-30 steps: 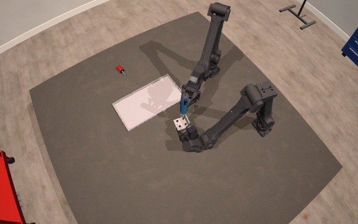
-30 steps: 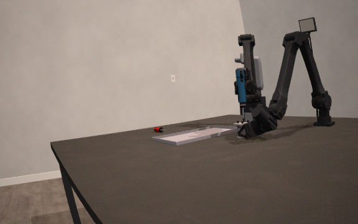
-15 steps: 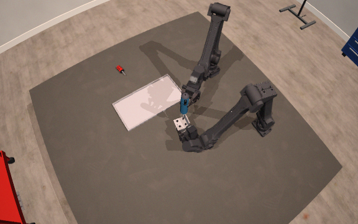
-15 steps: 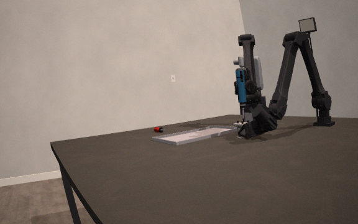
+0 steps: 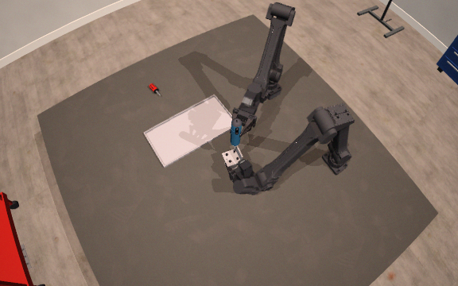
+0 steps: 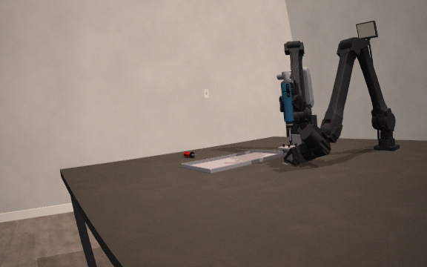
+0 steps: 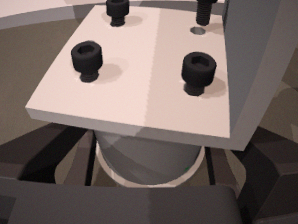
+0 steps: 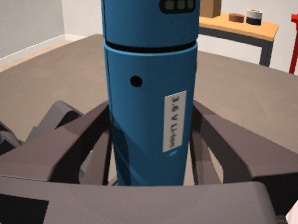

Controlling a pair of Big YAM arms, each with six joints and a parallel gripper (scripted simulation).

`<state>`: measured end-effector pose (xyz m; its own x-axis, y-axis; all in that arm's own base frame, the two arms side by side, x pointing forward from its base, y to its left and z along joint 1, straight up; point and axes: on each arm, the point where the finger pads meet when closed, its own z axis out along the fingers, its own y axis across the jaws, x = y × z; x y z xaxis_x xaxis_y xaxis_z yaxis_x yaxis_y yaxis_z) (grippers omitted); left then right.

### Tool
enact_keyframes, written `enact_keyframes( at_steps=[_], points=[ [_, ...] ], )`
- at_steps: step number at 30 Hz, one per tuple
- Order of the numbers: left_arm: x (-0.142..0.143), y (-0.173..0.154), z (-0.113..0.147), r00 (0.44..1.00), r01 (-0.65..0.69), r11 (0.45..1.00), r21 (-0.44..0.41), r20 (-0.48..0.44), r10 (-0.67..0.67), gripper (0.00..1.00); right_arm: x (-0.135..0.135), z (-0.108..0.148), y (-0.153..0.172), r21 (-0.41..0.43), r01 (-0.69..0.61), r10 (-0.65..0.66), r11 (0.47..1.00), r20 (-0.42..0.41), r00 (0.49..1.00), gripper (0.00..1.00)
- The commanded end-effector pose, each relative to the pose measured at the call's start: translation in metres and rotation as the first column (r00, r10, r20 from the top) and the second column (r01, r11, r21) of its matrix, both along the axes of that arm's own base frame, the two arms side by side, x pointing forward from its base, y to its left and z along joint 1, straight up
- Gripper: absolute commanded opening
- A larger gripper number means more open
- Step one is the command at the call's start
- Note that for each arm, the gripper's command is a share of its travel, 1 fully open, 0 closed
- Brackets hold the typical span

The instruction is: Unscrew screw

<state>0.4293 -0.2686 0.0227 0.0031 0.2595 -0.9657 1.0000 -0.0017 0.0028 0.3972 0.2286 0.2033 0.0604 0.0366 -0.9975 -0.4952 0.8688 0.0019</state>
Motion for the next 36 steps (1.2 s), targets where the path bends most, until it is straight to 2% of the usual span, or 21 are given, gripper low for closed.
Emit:
enact_keyframes(
  at_steps=[1, 23, 36],
  points=[
    [0.008, -0.002, 0.007, 1.0, -0.001, 1.0, -0.007, 0.023, 0.001, 0.59, 0.014, 0.045, 0.016, 0.033, -0.018, 0.015, 0.999, 0.088, 0.996, 0.42],
    [0.008, -0.002, 0.007, 1.0, -0.001, 1.0, -0.007, 0.023, 0.001, 0.59, 0.021, 0.062, 0.007, 0.039, 0.002, -0.006, 0.999, 0.097, 0.995, 0.42],
    [0.008, -0.002, 0.007, 1.0, -0.001, 1.0, -0.007, 0.023, 0.001, 0.59, 0.024, 0.058, 0.006, 0.038, 0.006, -0.01, 0.999, 0.091, 0.996, 0.42]
  ],
)
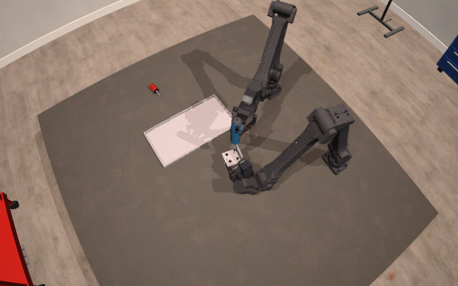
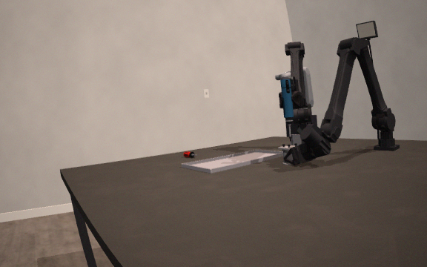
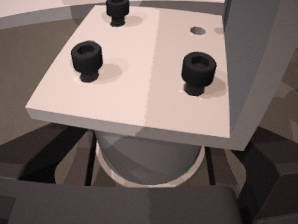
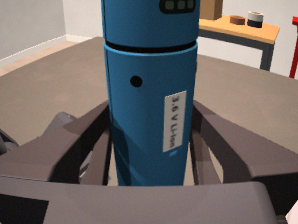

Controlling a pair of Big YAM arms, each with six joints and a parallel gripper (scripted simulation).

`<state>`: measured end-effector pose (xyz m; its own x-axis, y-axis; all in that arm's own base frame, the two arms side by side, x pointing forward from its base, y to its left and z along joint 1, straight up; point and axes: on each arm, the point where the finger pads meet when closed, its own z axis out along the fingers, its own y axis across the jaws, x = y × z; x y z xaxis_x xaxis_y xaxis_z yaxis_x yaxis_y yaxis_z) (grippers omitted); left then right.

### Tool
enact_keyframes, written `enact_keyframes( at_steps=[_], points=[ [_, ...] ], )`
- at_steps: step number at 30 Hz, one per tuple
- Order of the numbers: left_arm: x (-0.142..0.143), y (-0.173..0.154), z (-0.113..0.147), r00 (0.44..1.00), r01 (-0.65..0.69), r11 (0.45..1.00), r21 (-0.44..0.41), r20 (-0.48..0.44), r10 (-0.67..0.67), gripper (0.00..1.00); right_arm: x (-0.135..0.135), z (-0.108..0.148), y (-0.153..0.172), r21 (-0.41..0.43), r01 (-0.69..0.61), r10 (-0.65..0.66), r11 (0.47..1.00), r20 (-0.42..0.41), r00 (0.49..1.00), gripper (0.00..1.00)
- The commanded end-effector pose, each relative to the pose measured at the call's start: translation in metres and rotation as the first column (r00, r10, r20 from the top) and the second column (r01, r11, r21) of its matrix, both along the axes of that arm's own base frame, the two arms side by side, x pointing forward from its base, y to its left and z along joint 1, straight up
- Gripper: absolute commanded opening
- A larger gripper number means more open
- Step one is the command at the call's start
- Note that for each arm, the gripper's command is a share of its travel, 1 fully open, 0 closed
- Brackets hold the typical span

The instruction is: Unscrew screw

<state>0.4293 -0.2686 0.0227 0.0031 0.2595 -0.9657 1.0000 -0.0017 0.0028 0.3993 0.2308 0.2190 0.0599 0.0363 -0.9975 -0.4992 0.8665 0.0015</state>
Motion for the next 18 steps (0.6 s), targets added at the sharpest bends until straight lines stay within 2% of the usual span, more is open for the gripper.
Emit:
enact_keyframes(
  at_steps=[1, 18],
  points=[
    [0.0079, -0.0025, 0.0073, 1.0, -0.001, 1.0, -0.007, 0.023, 0.001, 0.59, 0.0216, 0.0422, 0.0043, 0.039, 0.01, -0.014, 0.999, 0.09, 0.996, 0.42],
    [0.0079, -0.0025, 0.0073, 1.0, -0.001, 1.0, -0.007, 0.023, 0.001, 0.59, 0.0232, 0.0432, 0.0029, 0.041, 0.015, -0.018, 0.999, 0.087, 0.996, 0.42]
  ],
)
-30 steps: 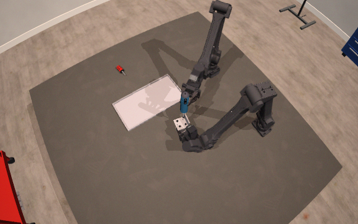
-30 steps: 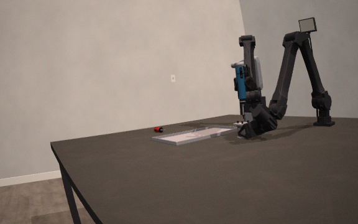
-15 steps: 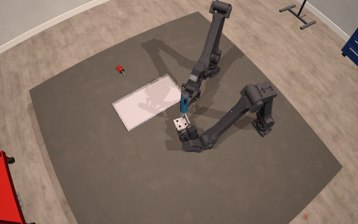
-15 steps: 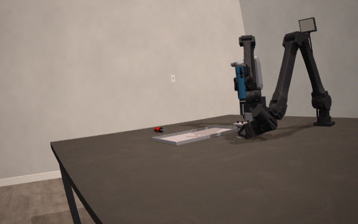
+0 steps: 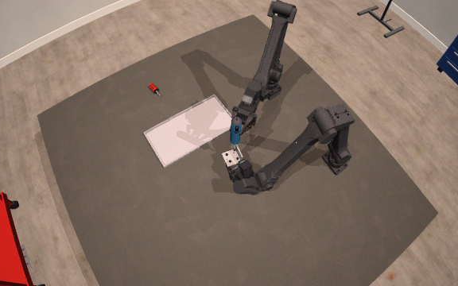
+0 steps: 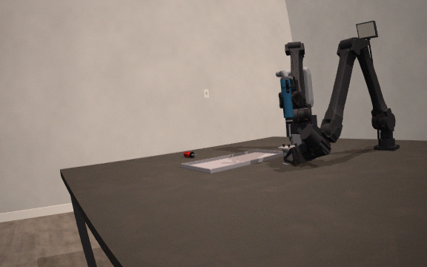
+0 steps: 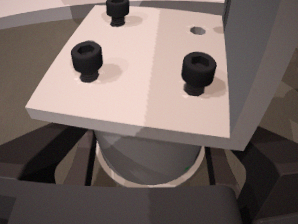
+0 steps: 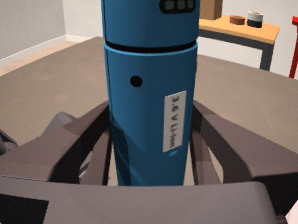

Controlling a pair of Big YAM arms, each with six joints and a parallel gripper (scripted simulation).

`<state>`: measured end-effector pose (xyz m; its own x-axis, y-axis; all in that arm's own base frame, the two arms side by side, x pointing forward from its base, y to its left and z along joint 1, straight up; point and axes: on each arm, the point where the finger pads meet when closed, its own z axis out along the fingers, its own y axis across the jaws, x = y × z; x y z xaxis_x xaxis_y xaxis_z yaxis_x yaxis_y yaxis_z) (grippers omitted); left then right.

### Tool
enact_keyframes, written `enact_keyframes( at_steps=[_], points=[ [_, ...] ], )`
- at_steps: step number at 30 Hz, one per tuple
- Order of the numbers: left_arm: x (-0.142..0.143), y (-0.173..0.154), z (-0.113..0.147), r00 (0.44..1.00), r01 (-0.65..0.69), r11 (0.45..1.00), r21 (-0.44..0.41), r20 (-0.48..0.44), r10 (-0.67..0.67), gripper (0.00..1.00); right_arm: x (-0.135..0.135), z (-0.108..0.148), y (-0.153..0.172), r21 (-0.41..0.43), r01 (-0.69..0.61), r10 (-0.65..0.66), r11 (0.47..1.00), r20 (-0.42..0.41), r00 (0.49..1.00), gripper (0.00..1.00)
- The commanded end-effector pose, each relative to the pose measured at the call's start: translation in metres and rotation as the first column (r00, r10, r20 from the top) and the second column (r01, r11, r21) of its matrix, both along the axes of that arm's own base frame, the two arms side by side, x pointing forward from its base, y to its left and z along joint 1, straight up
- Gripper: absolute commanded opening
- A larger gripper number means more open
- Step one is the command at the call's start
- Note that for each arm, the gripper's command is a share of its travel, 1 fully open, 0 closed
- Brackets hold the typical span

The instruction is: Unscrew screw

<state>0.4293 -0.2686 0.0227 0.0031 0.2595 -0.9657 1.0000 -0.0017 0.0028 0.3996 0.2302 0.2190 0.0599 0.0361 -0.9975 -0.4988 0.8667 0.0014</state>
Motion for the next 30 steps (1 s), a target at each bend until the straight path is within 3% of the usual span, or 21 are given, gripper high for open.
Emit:
enact_keyframes(
  at_steps=[1, 30],
  points=[
    [0.008, -0.002, 0.007, 1.0, -0.001, 1.0, -0.007, 0.023, 0.001, 0.59, 0.023, 0.043, 0.003, 0.04, 0.014, -0.017, 0.999, 0.086, 0.996, 0.42],
    [0.008, -0.002, 0.007, 1.0, -0.001, 1.0, -0.007, 0.023, 0.001, 0.59, 0.023, 0.053, 0.002, 0.044, 0.014, -0.017, 0.999, 0.084, 0.996, 0.42]
  ],
)
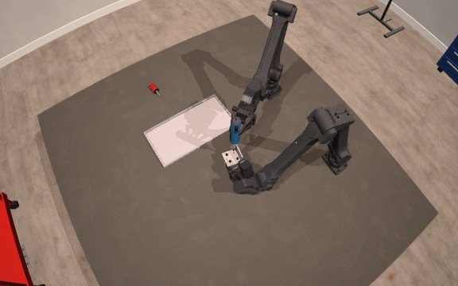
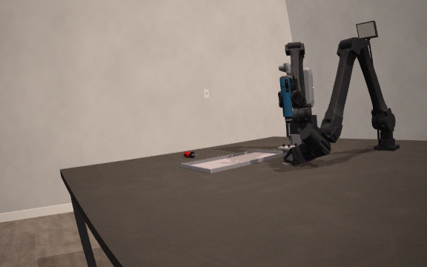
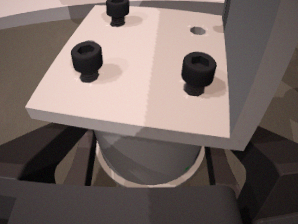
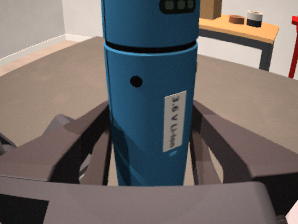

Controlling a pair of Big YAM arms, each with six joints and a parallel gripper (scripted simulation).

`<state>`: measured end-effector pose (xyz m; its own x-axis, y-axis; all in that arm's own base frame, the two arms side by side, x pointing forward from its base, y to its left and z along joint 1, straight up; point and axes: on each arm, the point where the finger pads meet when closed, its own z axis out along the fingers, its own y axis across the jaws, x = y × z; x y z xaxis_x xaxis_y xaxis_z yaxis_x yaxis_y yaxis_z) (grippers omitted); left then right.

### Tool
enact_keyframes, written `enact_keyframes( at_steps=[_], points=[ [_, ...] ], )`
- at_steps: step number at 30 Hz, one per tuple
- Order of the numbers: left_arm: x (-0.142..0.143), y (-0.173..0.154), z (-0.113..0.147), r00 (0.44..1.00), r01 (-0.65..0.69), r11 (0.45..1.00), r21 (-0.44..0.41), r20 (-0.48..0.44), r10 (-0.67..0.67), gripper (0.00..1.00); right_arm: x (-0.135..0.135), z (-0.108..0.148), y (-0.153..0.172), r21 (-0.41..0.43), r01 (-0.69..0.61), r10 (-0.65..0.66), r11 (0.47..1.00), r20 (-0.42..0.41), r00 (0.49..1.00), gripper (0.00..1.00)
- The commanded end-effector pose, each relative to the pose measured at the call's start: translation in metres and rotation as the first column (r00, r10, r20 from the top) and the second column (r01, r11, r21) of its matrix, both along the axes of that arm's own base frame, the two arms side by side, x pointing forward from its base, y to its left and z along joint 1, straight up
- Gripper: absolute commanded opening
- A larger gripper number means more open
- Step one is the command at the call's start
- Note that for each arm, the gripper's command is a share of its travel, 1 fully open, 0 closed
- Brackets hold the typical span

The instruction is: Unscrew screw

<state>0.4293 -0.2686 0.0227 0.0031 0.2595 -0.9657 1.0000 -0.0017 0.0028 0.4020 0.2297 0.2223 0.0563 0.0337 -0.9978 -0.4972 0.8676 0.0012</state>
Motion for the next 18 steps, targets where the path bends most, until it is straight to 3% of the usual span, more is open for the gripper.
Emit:
enact_keyframes(
  at_steps=[1, 18],
  points=[
    [0.008, -0.002, 0.007, 1.0, -0.001, 1.0, -0.007, 0.023, 0.001, 0.59, 0.021, 0.05, 0.003, 0.045, 0.012, -0.016, 0.999, 0.087, 0.996, 0.42],
    [0.008, -0.002, 0.007, 1.0, -0.001, 1.0, -0.007, 0.023, 0.001, 0.59, 0.02, 0.059, 0.003, 0.047, 0.011, -0.015, 0.999, 0.089, 0.996, 0.42]
  ],
)
